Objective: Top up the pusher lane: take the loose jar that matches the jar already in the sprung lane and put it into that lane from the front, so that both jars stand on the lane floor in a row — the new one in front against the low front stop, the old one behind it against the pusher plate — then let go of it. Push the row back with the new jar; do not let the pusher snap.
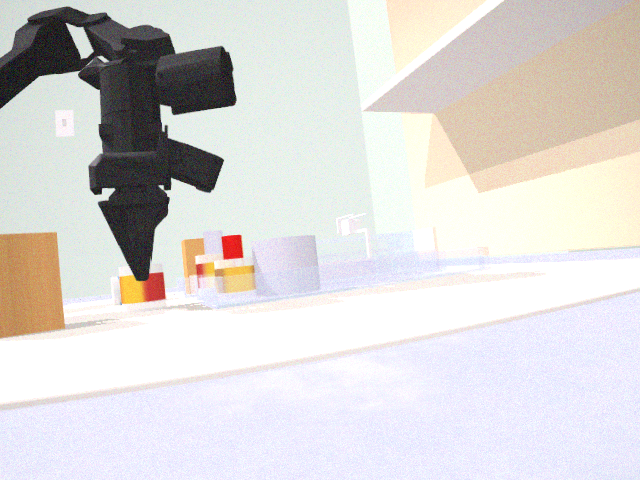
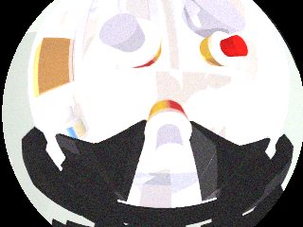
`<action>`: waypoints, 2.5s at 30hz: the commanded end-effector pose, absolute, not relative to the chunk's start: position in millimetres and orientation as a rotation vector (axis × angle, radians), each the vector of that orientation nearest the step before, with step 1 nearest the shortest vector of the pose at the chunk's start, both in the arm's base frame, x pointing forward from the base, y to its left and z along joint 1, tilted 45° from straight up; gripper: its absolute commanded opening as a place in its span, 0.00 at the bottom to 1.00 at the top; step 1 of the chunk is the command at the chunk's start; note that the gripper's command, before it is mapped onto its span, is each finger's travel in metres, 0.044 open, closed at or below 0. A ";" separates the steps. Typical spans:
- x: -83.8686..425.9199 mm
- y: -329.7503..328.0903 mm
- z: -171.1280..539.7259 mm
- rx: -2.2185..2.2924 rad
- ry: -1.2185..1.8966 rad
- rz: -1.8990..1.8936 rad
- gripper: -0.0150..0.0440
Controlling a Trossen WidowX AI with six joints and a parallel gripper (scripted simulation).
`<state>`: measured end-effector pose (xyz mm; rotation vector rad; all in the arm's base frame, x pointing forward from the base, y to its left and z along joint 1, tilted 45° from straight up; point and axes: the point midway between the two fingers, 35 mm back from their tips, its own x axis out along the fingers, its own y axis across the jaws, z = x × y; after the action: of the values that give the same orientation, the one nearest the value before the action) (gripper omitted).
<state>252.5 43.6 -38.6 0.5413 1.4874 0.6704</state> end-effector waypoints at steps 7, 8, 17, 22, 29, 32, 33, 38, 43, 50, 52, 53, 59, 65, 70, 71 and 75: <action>253.6 37.3 -33.5 0.548 1.491 0.666 0.31; 255.0 32.3 -29.5 0.547 1.491 0.664 0.26; 259.5 -11.8 11.2 0.543 1.493 0.659 0.25; 256.7 -32.0 33.7 0.546 1.493 0.664 0.25; 262.5 -21.5 30.8 0.532 1.486 0.673 0.25; 269.0 -7.5 26.7 0.517 1.478 0.686 0.25; 271.0 -2.7 25.4 0.512 1.475 0.690 0.25; 279.2 21.5 19.7 0.492 1.460 0.718 0.25; 280.2 26.5 17.4 0.490 1.458 0.722 0.25; 280.5 41.6 2.7 0.490 1.457 0.723 0.25; 280.5 42.1 2.2 0.490 1.457 0.723 0.25; 280.5 42.1 2.2 0.490 1.457 0.723 0.25; 282.1 42.3 2.3 0.490 1.457 0.723 0.25; 285.1 42.7 2.4 0.490 1.457 0.723 0.25; 287.6 43.0 2.5 0.490 1.457 0.723 0.25; 288.1 43.1 2.6 0.490 1.457 0.723 0.25; 290.1 43.3 2.7 0.490 1.457 0.723 0.25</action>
<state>285.5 43.3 1.2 0.4872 1.4630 0.7242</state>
